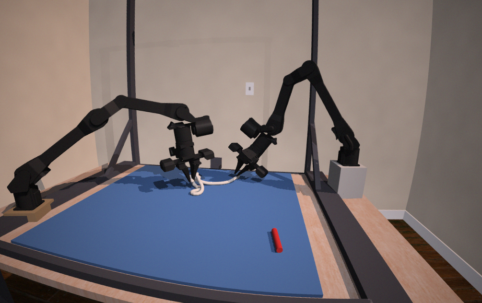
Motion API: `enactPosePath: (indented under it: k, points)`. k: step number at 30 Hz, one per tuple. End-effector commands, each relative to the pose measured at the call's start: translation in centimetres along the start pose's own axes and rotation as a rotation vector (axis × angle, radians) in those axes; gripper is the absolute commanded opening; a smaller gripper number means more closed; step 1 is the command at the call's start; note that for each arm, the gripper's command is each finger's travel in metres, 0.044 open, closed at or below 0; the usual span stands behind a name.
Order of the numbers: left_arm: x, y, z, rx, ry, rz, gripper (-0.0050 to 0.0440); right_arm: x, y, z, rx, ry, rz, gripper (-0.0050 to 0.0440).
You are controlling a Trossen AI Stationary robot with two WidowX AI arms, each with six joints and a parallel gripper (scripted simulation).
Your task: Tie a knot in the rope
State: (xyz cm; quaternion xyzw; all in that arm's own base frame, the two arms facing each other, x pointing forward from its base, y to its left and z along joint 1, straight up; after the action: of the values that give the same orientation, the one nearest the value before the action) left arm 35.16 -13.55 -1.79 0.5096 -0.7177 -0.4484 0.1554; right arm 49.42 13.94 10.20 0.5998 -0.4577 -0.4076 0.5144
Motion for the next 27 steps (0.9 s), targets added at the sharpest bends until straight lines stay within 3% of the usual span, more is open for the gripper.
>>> enactPosePath:
  k: [1, 11, 20, 27]
  points:
    - [0.0, 0.0, 0.0, -0.003, 0.005, 0.0, 0.0045, -0.1, 1.7, -0.3, 0.037, 0.004, -0.004, 0.003]
    - [0.0, 0.0, 0.0, -0.003, 0.005, 0.0, 0.0045, -0.2, 1.7, -0.3, 0.038, 0.005, -0.004, 0.003]
    - [0.0, 0.0, 0.0, -0.003, 0.005, 0.0, 0.0045, -2.9, 2.2, 1.0, 0.059, 0.039, 0.0, 0.003]
    - [0.0, 0.0, 0.0, -0.003, 0.005, 0.0, 0.0045, -3.4, 2.3, 1.2, 0.063, 0.044, 0.0, 0.003]
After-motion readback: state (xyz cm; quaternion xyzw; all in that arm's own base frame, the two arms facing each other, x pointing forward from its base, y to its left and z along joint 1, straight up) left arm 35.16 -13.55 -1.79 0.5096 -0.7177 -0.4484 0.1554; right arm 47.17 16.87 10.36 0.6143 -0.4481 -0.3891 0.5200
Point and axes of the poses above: on each arm, the point midway between the two fingers, 35 mm back from their tips, its own y axis back along the fingers, its own z axis across the jaws, x = y × z, the point moved 6 cm from there along y, back along the fingers, and after that the axes turned 6 degrees about -y, right-handed, at the moved point
